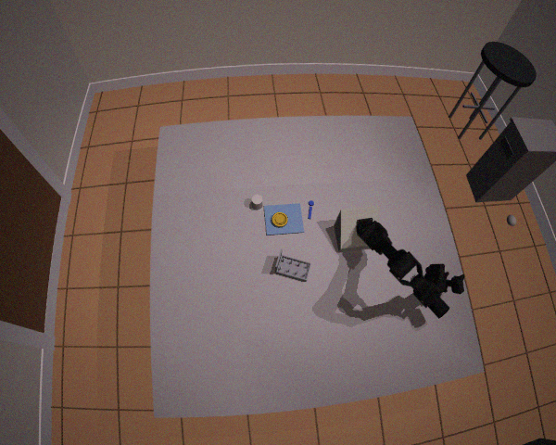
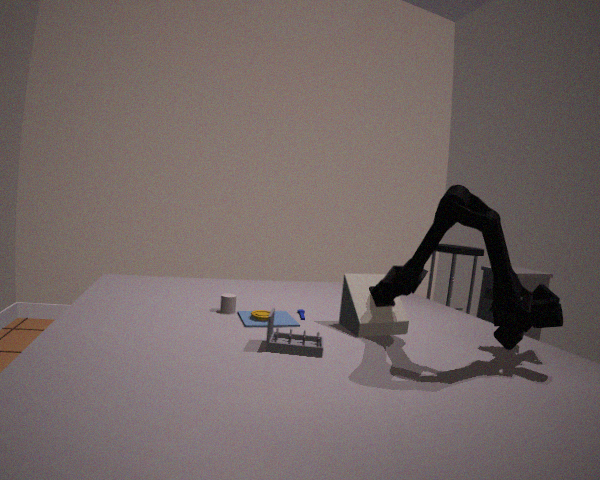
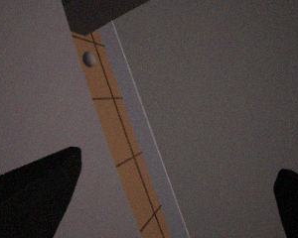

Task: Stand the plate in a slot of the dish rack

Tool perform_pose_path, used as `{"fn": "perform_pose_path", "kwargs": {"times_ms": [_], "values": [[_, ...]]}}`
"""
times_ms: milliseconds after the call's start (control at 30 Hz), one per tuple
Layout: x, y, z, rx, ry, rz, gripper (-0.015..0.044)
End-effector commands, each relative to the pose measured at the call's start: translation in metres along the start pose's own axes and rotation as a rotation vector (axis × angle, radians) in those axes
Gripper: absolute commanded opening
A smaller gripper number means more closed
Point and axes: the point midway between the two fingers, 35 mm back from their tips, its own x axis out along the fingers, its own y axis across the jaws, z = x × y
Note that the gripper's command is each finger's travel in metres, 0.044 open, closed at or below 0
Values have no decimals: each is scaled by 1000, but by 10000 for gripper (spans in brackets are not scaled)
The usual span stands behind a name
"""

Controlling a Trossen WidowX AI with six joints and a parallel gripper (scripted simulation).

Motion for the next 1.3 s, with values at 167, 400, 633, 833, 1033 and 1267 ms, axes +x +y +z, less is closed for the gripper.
{"fn": "perform_pose_path", "kwargs": {"times_ms": [167,400,633,833,1033,1267], "values": [[-20,-3,-28,104,102,13,400],[-41,-6,-52,200,196,14,400],[-66,-8,-75,301,297,6,400],[-93,-8,-96,390,397,-6,400],[-125,-7,-117,484,508,-28,400],[-165,-7,-137,590,639,-64,400]]}}
